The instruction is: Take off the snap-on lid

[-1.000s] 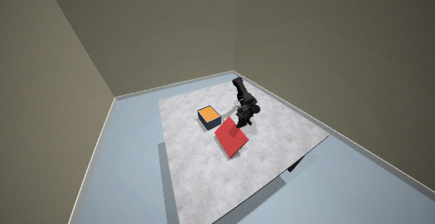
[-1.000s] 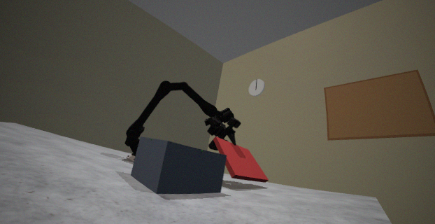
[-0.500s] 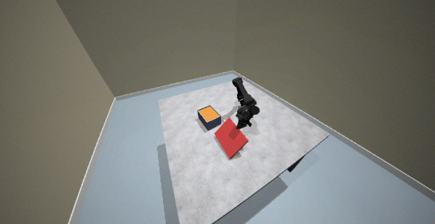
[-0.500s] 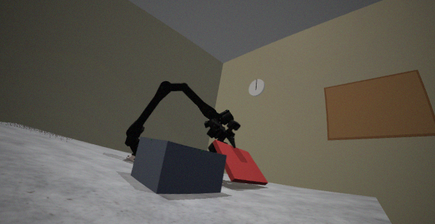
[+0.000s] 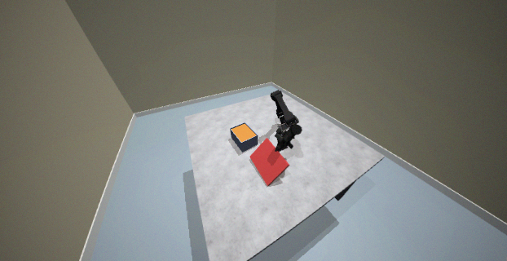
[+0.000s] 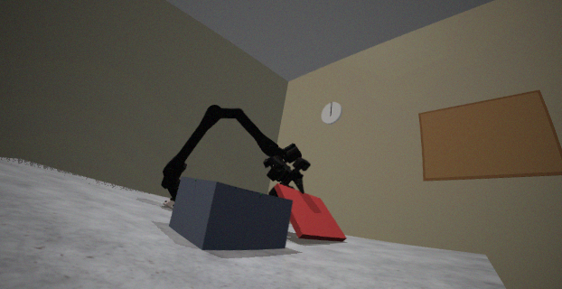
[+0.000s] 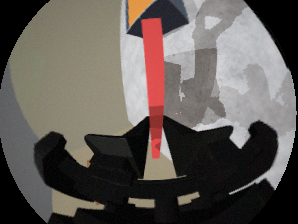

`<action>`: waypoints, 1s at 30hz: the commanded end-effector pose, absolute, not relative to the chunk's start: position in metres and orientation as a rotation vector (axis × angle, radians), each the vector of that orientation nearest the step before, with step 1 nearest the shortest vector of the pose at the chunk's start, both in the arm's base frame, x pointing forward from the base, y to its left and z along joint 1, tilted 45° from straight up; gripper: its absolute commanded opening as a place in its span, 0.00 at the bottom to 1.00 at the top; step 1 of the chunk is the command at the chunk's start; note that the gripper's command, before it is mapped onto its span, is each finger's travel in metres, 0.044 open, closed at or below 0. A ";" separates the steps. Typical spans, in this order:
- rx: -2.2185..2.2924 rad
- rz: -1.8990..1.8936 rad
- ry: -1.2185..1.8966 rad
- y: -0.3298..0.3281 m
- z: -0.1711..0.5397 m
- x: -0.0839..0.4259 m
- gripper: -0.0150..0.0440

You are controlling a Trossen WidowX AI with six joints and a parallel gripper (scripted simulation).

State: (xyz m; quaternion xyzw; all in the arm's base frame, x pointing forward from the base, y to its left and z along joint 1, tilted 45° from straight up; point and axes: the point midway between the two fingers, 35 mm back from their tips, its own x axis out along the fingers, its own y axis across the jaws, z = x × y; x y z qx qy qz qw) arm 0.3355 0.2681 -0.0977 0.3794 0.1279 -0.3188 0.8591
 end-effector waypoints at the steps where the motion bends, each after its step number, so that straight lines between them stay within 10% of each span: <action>1: 0.788 -0.668 0.263 0.265 -0.100 0.336 0.25; 30: 0.787 -0.668 0.263 0.249 -0.116 0.336 0.25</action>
